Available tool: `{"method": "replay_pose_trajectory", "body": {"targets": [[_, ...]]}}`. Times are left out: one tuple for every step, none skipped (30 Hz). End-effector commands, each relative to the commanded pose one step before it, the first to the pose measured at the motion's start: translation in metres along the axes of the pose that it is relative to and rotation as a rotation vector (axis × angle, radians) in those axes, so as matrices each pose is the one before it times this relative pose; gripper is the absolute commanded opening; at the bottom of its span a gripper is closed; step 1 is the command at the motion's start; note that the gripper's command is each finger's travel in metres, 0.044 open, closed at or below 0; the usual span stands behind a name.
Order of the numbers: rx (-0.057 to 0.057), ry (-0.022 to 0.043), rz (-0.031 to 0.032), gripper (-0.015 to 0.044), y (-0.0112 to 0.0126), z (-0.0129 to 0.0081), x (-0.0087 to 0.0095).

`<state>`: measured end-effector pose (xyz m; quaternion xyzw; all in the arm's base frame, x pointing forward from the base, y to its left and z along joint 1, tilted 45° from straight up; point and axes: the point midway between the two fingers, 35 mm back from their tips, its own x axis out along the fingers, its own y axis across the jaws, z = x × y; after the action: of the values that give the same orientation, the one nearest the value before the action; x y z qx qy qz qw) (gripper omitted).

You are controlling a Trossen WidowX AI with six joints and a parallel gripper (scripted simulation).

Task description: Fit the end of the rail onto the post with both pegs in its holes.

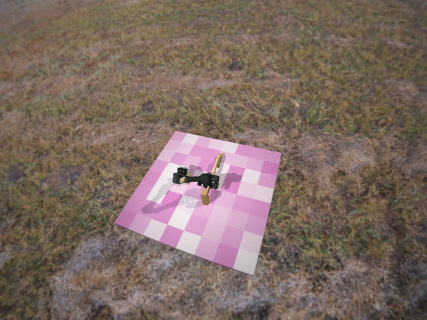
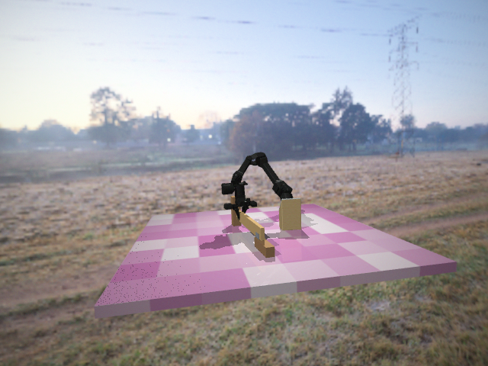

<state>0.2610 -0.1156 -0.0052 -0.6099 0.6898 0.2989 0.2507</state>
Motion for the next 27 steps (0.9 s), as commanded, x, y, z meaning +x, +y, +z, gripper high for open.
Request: {"method": "replay_pose_trajectory", "body": {"targets": [[0.0003, 0.00296, -0.00714, 0.0000, -0.00121, -0.00352, -0.00188], [0.0000, 0.00002, 0.00000, 0.0000, -0.00001, -0.00032, 0.00006], [0.0000, 0.00002, 0.00000, 0.0000, -0.00001, -0.00032, 0.00005], [0.0000, 0.00002, 0.00000, 0.0000, -0.00001, -0.00033, 0.00004], [0.0000, 0.00002, 0.00000, 0.0000, -0.00001, -0.00032, 0.00004], [0.0000, 0.00002, 0.00000, 0.0000, -0.00001, -0.00033, 0.00003], [0.0000, 0.00002, 0.00000, 0.0000, -0.00001, -0.00033, 0.00002], [0.0000, 0.00002, 0.00000, 0.0000, -0.00001, -0.00032, 0.00001], [0.0000, 0.00002, 0.00000, 0.0000, -0.00001, -0.00033, 0.00001], [0.0000, 0.00002, 0.00000, 0.0000, -0.00001, -0.00033, 0.00000], [0.0000, 0.00002, 0.00000, 0.0000, -0.00001, -0.00032, -0.00001], [0.0000, 0.00002, 0.00000, 0.0000, -0.00001, -0.00032, -0.00002], [0.0000, 0.00002, 0.00000, 0.0000, -0.00001, -0.00032, -0.00003], [0.0000, 0.00001, 0.00000, 0.0000, -0.00001, -0.00031, -0.00004], [0.0000, 0.00001, 0.00000, 0.0000, -0.00001, -0.00032, -0.00004], [0.0000, 0.00001, 0.00000, 0.0000, -0.00001, -0.00032, -0.00005], [0.0000, 0.00001, 0.00000, 0.0000, -0.00001, -0.00031, -0.00005], [0.0000, 0.00001, 0.00000, 0.0000, -0.00001, -0.00030, -0.00006], [0.0000, 0.00001, 0.00000, 0.0000, -0.00001, -0.00031, -0.00006], [0.0000, 0.00001, 0.00000, 0.0000, -0.00001, -0.00031, -0.00007], [0.0000, 0.00001, 0.00000, 0.0000, -0.00001, -0.00030, -0.00007], [0.0000, 0.00001, 0.00000, 0.0000, -0.00001, -0.00030, -0.00007], [0.0000, 0.00001, 0.00000, 0.0000, -0.00001, -0.00030, -0.00007], [0.0000, 0.00001, 0.00000, 0.0000, -0.00001, -0.00030, -0.00007], [0.0000, 0.00001, 0.00000, 0.0000, -0.00001, -0.00031, -0.00006], [0.0000, 0.00001, 0.00000, 0.0000, -0.00001, -0.00030, -0.00006], [0.0000, 0.00001, 0.00000, 0.0000, 0.00000, -0.00030, -0.00005]]}}
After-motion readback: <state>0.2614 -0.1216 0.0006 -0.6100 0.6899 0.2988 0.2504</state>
